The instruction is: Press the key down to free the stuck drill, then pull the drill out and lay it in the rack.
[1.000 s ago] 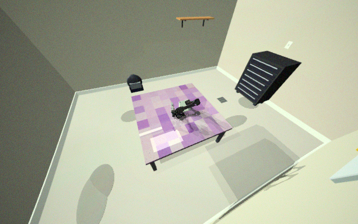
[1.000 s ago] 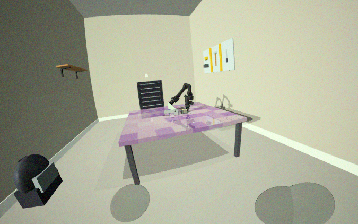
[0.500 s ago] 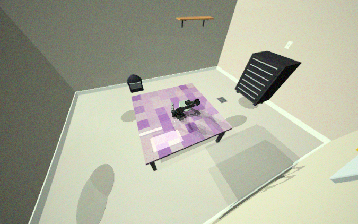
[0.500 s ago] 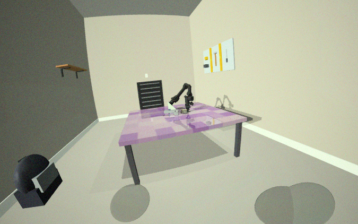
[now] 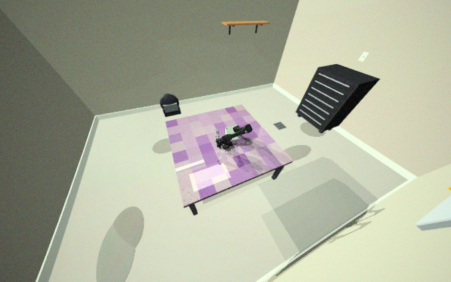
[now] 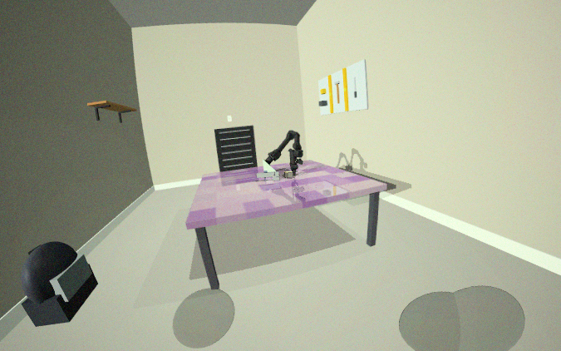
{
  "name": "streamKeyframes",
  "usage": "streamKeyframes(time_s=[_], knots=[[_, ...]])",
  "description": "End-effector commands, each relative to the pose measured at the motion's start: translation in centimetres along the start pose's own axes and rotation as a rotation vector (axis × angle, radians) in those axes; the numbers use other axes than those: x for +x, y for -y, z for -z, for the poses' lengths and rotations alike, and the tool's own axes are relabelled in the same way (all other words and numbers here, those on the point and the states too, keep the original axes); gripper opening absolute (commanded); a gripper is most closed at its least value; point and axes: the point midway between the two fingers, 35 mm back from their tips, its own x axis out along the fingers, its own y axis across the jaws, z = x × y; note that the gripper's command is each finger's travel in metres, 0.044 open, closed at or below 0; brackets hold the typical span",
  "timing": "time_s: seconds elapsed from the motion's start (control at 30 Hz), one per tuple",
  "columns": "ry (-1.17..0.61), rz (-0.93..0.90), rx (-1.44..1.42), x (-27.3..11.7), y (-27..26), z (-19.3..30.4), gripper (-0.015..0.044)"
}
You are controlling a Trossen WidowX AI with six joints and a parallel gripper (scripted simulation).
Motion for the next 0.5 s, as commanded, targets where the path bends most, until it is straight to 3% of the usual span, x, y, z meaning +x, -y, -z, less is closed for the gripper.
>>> streamKeyframes(time_s=[0.0, 0.47], knots=[[0.002, 0.003, -0.003, -1.7, 0.0, -0.1, 0.0440], [-0.001, 0.003, -0.002, -7.2, 0.1, -0.2, 0.0440]])
